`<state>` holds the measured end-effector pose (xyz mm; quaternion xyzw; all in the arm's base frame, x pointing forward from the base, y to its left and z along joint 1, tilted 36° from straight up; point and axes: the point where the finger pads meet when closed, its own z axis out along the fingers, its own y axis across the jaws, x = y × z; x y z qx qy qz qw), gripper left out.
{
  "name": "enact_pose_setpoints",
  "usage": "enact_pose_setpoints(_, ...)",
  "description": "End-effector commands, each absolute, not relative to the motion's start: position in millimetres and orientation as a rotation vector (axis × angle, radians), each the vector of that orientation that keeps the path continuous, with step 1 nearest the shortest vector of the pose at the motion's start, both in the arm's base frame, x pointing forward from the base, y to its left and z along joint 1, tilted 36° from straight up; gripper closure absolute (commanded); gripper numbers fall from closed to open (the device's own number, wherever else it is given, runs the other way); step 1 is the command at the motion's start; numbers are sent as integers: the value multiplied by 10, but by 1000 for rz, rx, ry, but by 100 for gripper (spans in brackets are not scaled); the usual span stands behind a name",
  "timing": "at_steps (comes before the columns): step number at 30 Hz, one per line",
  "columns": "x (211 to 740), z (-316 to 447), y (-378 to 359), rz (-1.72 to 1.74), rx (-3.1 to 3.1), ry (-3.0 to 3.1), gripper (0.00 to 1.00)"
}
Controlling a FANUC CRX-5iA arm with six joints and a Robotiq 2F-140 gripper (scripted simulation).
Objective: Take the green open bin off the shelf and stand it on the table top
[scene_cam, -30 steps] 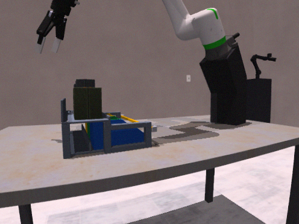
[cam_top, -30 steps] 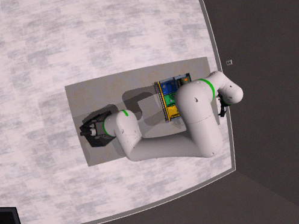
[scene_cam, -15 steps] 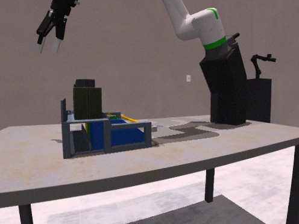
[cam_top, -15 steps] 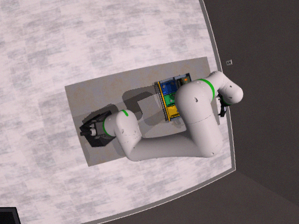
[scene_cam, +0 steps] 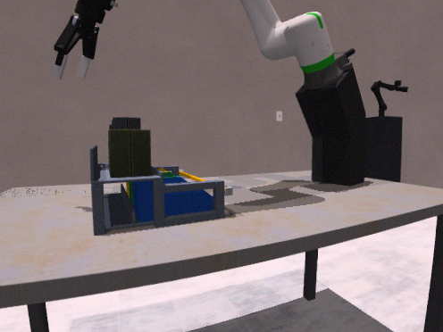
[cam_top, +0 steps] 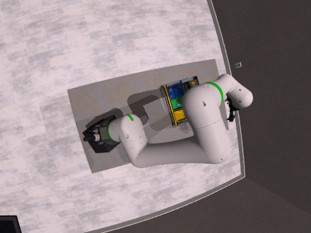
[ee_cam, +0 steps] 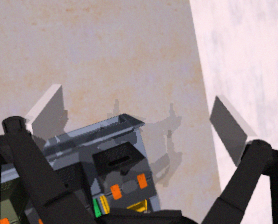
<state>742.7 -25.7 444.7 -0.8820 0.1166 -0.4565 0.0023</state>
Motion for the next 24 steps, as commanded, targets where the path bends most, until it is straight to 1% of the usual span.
enact_pose_setpoints(1, 7427, 4450, -258, -1433, -2767, 366, 0)
enact_pose_setpoints(9, 7427, 4450, -258, -1433, -2767, 366, 0)
enact_pose_setpoints(14, 7022, 4163, -314, -1433, -2767, 366, 0)
enact_pose_setpoints(24, 7022, 4163, -314, -1433, -2767, 366, 0)
